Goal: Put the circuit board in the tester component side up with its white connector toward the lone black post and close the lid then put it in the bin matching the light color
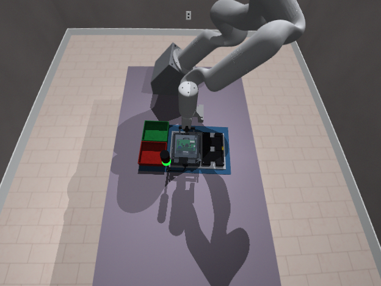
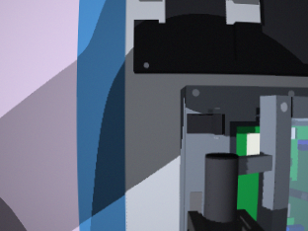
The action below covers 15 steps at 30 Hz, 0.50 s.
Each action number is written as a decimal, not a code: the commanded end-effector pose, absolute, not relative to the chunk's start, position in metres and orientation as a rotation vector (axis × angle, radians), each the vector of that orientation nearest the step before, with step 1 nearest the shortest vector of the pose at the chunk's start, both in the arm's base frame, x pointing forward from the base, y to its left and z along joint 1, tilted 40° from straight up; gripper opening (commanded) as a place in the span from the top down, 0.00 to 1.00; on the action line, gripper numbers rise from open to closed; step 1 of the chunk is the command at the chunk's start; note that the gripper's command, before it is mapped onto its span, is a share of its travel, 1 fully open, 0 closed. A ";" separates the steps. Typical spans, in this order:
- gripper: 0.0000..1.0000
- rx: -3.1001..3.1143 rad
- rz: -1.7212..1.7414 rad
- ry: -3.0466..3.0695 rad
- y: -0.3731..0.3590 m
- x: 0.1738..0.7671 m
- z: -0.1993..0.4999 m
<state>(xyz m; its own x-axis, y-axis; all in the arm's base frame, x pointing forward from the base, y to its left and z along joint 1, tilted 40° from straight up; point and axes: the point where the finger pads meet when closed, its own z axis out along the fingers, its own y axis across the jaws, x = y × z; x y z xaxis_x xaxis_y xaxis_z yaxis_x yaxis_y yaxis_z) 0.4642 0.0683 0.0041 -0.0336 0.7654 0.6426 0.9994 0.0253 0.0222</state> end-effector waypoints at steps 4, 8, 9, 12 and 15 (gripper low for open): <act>1.00 -1.791 -0.676 -1.851 0.068 0.465 0.005; 0.72 -1.791 -0.676 -1.851 0.068 0.465 0.005; 0.72 -1.791 -0.676 -1.851 0.068 0.465 0.005; 0.72 -1.791 -0.676 -1.851 0.068 0.465 0.005; 0.72 -1.791 -0.676 -1.851 0.068 0.465 0.005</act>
